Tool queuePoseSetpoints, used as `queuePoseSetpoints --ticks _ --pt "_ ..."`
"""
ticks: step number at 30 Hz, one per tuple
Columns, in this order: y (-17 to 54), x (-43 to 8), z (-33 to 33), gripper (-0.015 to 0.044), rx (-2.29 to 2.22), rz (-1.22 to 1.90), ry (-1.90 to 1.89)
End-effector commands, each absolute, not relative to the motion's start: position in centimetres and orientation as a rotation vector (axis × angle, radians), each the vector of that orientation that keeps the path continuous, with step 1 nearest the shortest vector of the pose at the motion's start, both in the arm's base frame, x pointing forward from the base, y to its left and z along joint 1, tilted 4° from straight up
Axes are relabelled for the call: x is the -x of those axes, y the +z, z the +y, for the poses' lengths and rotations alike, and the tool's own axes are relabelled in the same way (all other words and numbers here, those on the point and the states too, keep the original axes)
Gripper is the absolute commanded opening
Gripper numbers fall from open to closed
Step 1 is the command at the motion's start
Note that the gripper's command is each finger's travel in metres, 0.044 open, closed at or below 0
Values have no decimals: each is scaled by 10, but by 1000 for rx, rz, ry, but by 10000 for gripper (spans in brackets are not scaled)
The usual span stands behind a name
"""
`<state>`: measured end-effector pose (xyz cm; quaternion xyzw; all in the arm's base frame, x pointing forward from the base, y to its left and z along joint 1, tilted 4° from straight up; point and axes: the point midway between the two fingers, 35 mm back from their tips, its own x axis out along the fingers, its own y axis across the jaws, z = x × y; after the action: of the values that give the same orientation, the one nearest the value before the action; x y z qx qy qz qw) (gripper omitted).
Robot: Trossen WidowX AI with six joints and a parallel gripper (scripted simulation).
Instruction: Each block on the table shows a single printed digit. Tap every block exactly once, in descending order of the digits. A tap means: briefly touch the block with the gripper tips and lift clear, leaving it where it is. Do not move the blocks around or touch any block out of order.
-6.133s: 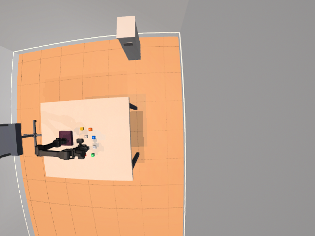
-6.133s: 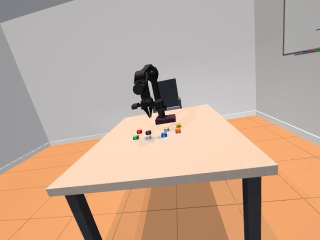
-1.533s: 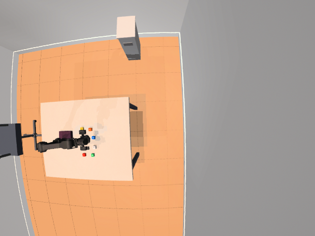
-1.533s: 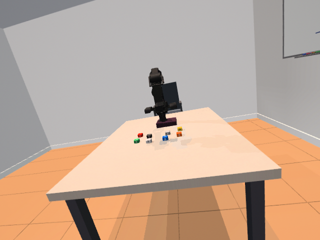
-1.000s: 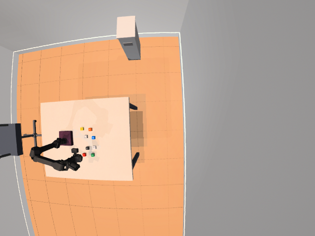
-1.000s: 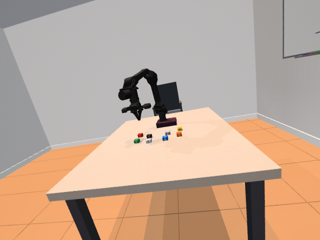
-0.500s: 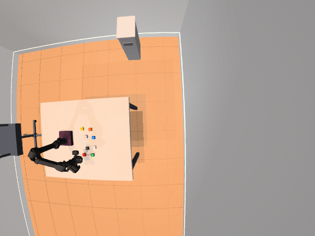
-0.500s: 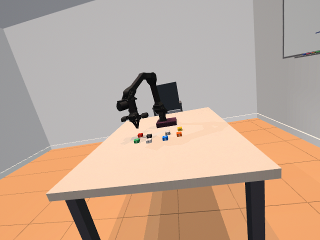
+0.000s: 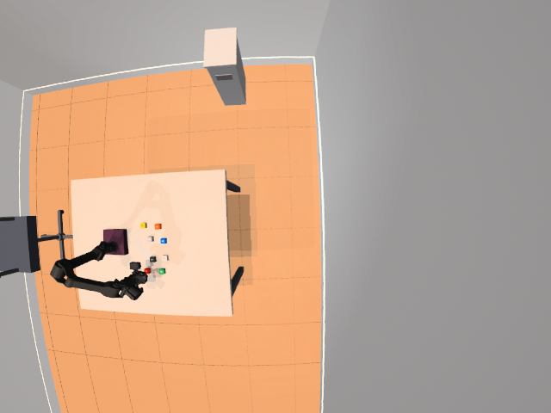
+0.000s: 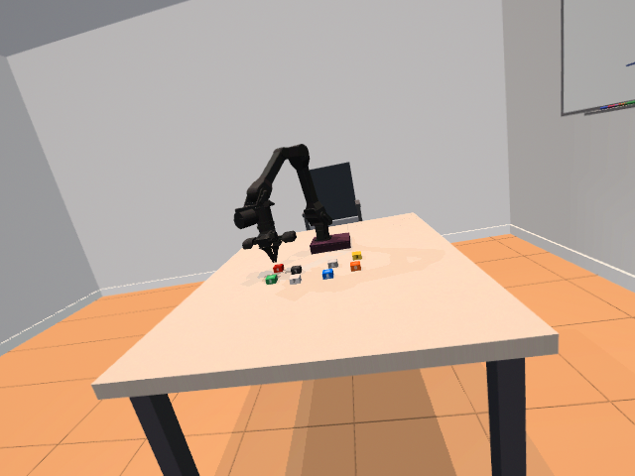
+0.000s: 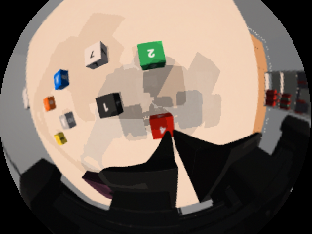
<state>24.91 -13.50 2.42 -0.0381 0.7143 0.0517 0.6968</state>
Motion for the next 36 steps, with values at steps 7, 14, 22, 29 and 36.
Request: queuePoseSetpoints --ticks 7,14,22,29,36 --pt "7 -247 -134 20 87 1598 121" --pt "12 -248 -135 20 85 1595 116" --pt "45 -249 -135 20 88 1598 121" --pt "117 -250 -136 20 88 1598 121" --pt "119 -264 -103 20 87 1594 121"
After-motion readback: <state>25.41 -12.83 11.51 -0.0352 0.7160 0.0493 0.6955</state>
